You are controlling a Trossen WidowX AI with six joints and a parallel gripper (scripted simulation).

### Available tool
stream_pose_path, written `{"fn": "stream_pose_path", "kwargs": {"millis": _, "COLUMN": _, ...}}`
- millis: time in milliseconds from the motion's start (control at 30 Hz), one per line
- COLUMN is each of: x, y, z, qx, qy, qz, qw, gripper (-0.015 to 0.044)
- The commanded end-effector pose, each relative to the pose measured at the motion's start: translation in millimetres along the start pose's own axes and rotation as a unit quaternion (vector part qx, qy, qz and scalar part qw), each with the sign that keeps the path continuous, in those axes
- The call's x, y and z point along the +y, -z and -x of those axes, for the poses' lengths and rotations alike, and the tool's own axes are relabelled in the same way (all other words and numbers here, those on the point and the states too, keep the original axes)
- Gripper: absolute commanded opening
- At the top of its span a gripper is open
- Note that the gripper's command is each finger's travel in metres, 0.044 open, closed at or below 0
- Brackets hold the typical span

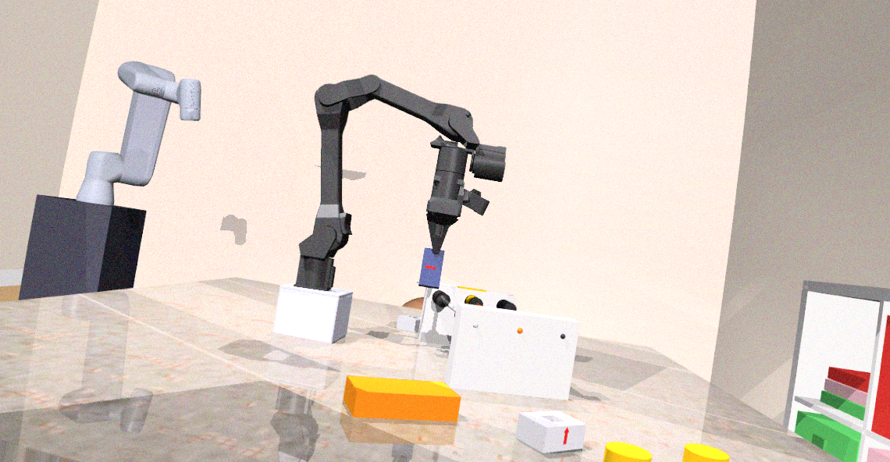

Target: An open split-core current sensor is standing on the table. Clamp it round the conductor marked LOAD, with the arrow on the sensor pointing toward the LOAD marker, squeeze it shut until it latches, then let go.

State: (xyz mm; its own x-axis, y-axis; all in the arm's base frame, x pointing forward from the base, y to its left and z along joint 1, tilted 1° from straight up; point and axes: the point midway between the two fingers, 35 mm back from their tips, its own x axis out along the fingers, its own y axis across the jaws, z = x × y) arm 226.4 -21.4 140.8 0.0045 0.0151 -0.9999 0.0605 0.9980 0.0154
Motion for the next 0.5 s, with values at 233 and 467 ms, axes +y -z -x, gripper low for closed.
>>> {"fn": "stream_pose_path", "kwargs": {"millis": 233, "x": 3, "y": -28, "z": 4, "qx": -0.008, "qy": 0.0, "qz": -0.172, "qw": 0.985, "gripper": 0.0}}
{"fn": "stream_pose_path", "kwargs": {"millis": 467, "x": 5, "y": -46, "z": 4, "qx": -0.009, "qy": -0.001, "qz": -0.284, "qw": 0.959, "gripper": 0.0}}
